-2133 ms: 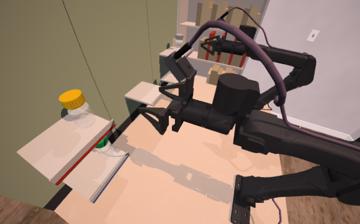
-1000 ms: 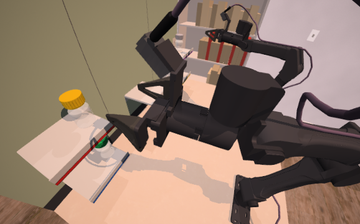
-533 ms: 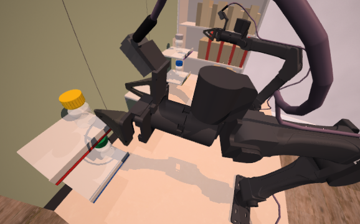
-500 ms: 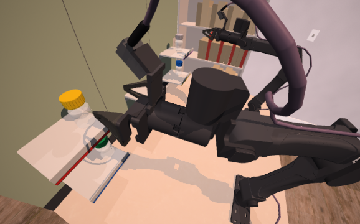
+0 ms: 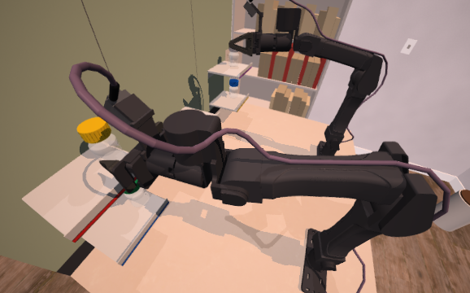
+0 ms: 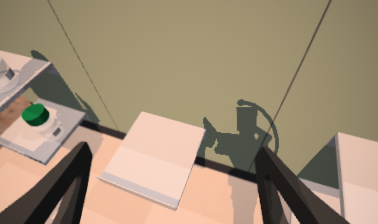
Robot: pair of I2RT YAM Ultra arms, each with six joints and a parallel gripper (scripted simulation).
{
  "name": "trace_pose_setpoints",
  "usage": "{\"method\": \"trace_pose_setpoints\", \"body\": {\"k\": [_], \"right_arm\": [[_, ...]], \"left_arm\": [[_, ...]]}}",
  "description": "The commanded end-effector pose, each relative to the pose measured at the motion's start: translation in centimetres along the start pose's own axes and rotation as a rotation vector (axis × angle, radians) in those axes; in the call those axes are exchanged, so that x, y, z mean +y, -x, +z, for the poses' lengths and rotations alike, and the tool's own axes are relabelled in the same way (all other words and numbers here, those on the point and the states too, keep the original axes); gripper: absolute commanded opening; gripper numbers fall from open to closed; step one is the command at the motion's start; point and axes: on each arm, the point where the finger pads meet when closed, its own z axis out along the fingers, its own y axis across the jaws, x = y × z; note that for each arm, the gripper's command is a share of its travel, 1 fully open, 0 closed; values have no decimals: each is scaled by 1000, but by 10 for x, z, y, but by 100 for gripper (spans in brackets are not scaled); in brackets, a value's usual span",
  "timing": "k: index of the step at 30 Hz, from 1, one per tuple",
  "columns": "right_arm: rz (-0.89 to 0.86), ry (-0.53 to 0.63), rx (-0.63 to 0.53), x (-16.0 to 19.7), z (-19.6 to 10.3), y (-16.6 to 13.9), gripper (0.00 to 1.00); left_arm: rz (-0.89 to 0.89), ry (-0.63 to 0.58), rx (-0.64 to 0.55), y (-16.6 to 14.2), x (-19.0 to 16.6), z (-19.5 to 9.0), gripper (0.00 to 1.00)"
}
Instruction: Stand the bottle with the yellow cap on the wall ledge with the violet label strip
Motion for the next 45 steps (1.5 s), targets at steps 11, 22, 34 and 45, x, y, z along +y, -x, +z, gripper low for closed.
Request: {"method": "trace_pose_setpoints", "body": {"k": [11,22,34,45], "right_arm": [[-76,301,139,223,9,-4,100],[-79,446,45,302,-27,35,100],[-79,451,45,303,-27,35,100],[-74,448,48,300,-28,35,100]], "left_arm": [[19,-4,-105,40,-7,10,94],[20,-4,-112,43,-7,8,94],[12,-2,-79,37,-7,13,94],[12,-2,-79,55,-10,27,94]]}}
